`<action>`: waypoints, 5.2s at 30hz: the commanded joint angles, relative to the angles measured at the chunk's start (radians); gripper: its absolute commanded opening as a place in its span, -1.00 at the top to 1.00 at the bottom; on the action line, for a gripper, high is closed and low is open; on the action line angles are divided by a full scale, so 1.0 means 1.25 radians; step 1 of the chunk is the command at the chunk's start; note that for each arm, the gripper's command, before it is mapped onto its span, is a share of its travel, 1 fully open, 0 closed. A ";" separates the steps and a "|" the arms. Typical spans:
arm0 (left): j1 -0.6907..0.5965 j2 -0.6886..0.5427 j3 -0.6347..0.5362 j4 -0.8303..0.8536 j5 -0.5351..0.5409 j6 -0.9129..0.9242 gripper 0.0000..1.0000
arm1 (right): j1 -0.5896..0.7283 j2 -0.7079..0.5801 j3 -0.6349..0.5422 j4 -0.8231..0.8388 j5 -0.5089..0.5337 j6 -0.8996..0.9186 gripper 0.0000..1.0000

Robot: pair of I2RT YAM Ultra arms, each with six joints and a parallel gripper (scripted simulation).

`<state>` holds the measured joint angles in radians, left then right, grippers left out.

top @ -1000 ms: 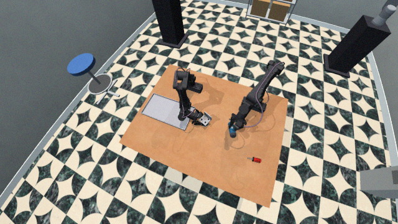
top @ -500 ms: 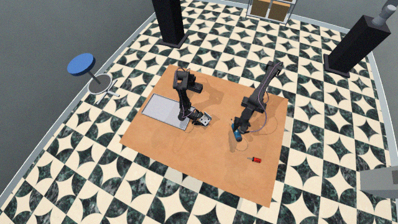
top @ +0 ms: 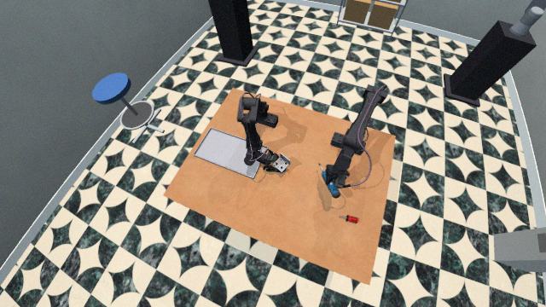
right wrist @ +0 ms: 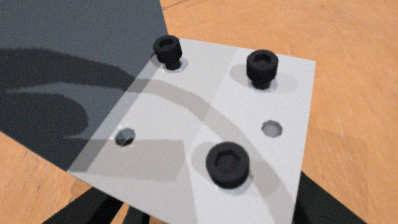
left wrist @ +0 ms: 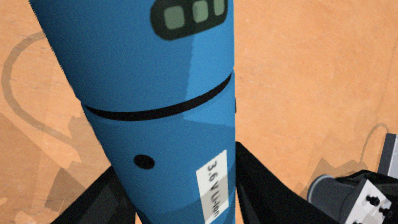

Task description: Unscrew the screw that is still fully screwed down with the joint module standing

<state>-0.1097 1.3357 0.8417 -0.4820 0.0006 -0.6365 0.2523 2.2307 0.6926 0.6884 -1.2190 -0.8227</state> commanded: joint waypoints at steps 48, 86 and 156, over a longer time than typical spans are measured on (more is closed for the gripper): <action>0.280 0.146 0.191 -0.325 -0.003 -0.253 0.17 | 0.001 -0.008 0.007 -0.001 -0.006 0.001 -0.17; 0.421 0.206 0.286 -0.523 0.001 -0.390 0.17 | 0.001 -0.008 0.007 -0.001 -0.006 0.001 -0.17; 0.420 0.311 0.097 -0.250 0.000 -0.390 0.17 | 0.001 -0.008 0.007 -0.001 -0.006 0.001 -0.17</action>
<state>0.4290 1.7313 0.9691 -0.8097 -0.0002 -1.1156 0.2523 2.2307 0.6926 0.6884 -1.2190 -0.8227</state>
